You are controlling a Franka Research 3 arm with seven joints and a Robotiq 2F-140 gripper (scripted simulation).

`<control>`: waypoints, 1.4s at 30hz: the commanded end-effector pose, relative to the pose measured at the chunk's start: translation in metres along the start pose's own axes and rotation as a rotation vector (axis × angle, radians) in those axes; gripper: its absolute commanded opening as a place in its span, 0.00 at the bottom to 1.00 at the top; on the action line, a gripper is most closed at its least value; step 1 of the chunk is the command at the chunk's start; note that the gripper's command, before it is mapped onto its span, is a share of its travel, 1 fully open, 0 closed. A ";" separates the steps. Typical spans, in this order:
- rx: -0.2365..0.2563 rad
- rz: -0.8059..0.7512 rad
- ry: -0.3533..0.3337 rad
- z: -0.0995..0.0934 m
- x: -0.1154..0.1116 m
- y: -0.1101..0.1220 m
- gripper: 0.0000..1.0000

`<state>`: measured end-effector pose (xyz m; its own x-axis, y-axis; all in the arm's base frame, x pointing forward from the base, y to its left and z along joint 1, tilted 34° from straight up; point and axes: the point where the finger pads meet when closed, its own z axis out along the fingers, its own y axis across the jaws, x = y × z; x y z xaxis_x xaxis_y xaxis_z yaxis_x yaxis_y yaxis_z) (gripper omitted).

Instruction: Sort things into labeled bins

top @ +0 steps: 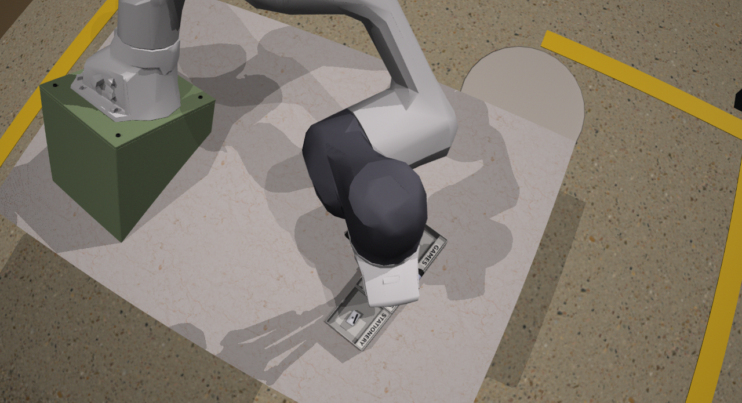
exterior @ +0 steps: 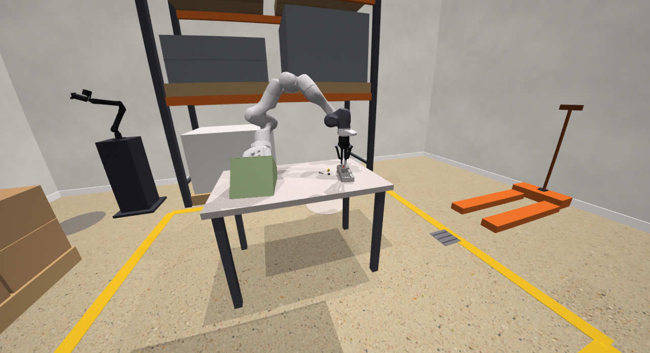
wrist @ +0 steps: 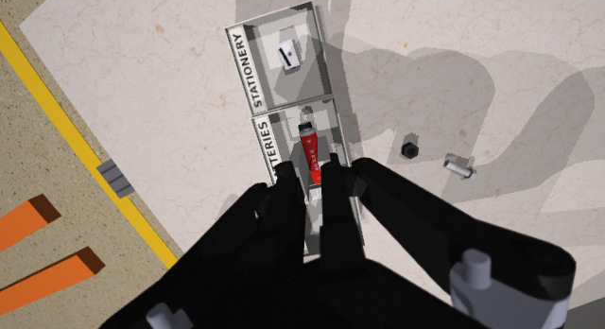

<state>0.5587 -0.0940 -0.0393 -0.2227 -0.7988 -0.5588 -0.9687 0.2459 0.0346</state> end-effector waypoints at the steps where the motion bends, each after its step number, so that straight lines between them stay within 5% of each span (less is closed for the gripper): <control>1: 0.005 0.011 0.002 0.007 0.001 -0.002 0.05; 13: 0.005 0.011 0.002 0.026 0.001 -0.002 0.05; 31: 0.005 0.011 0.002 0.026 0.003 -0.004 0.05; 32: 0.005 0.011 0.002 0.026 0.003 -0.004 0.17; 42: 0.005 0.011 0.002 0.026 0.003 -0.004 0.17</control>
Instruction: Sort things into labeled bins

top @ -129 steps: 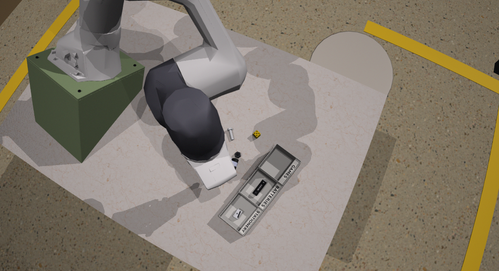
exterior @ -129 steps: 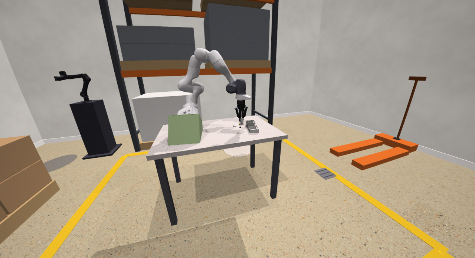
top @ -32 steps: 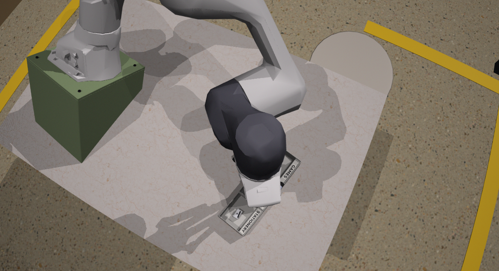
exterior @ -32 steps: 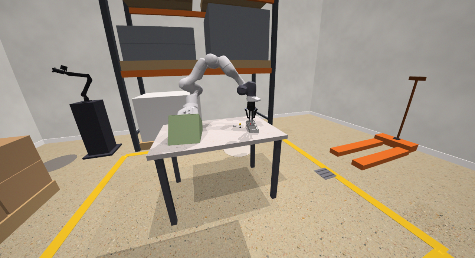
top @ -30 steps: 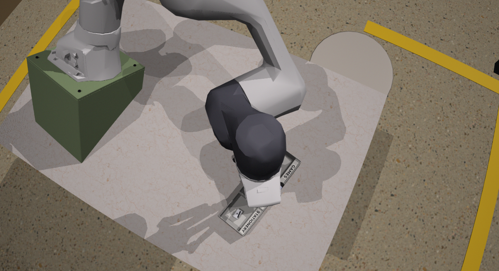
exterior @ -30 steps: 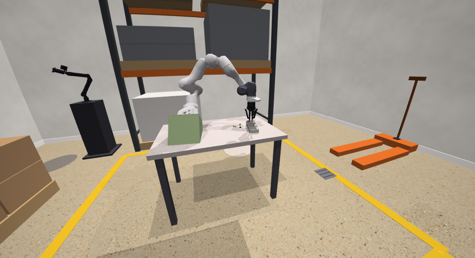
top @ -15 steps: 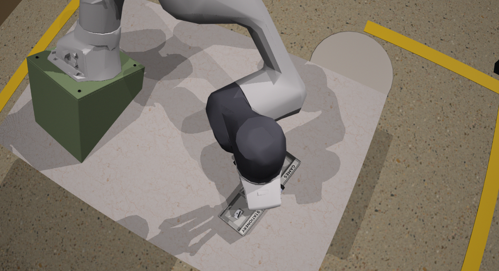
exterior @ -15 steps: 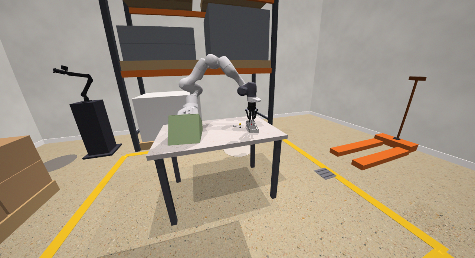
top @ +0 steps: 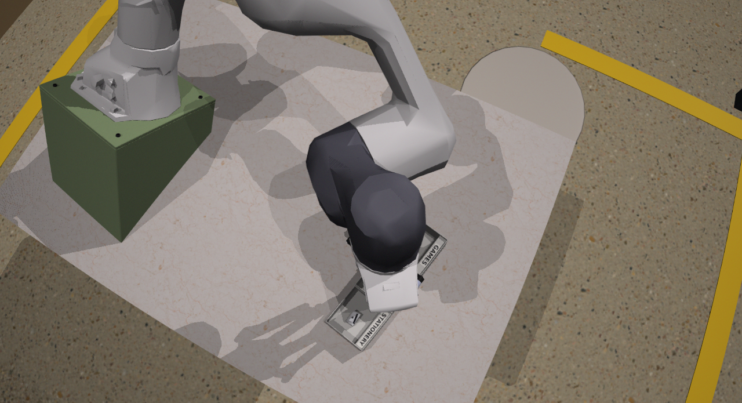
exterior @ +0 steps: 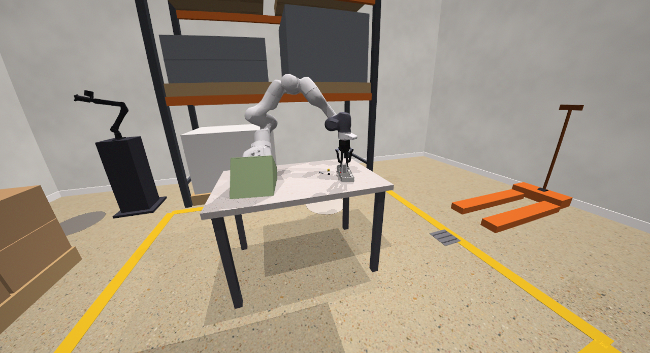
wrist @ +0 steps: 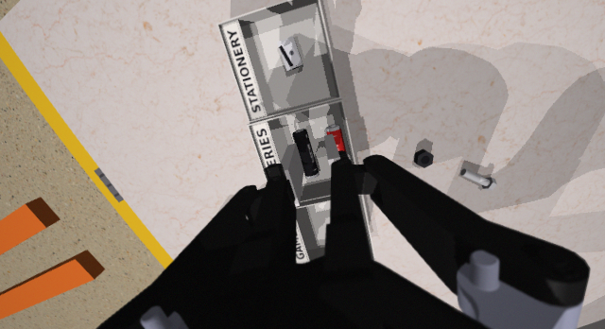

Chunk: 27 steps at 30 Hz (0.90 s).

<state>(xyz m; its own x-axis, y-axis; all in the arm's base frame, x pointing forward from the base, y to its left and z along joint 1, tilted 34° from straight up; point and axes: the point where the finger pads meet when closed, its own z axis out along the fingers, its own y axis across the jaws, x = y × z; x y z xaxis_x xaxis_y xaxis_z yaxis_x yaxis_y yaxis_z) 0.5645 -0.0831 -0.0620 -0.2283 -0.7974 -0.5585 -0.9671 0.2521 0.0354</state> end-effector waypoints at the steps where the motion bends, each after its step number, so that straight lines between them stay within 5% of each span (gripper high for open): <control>1: 0.002 0.005 0.002 0.001 0.001 -0.001 0.17; 27: 0.002 0.005 0.002 -0.023 0.001 -0.001 0.17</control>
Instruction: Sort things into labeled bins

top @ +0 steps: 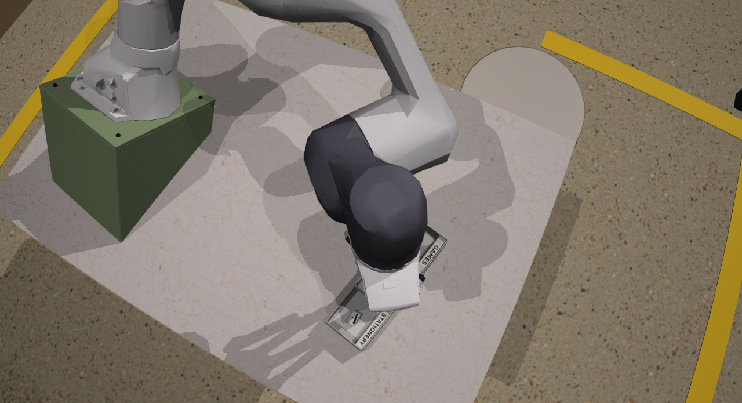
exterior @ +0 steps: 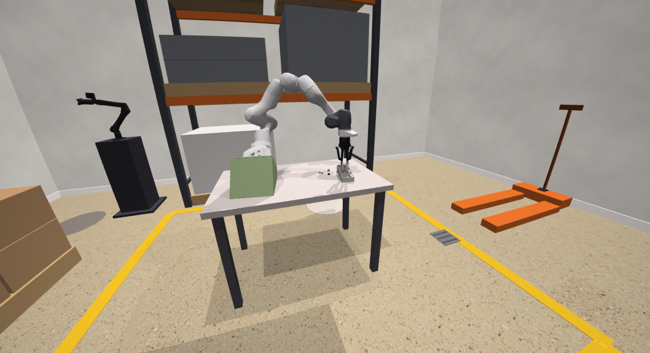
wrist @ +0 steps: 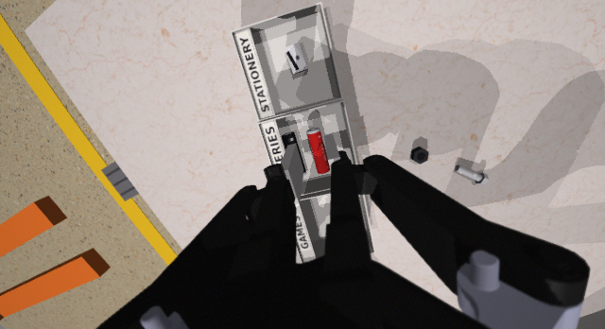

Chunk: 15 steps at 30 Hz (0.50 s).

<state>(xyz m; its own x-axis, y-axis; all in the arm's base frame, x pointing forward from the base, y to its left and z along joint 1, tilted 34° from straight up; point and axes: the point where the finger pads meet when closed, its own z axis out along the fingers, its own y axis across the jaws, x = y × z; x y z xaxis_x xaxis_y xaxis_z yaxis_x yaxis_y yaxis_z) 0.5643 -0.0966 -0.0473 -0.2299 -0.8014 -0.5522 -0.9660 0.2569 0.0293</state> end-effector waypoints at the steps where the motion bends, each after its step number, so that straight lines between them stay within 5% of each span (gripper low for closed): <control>1: -0.005 0.005 -0.006 -0.005 -0.002 0.002 0.17; 15: -0.005 0.005 -0.006 -0.017 -0.002 0.002 0.17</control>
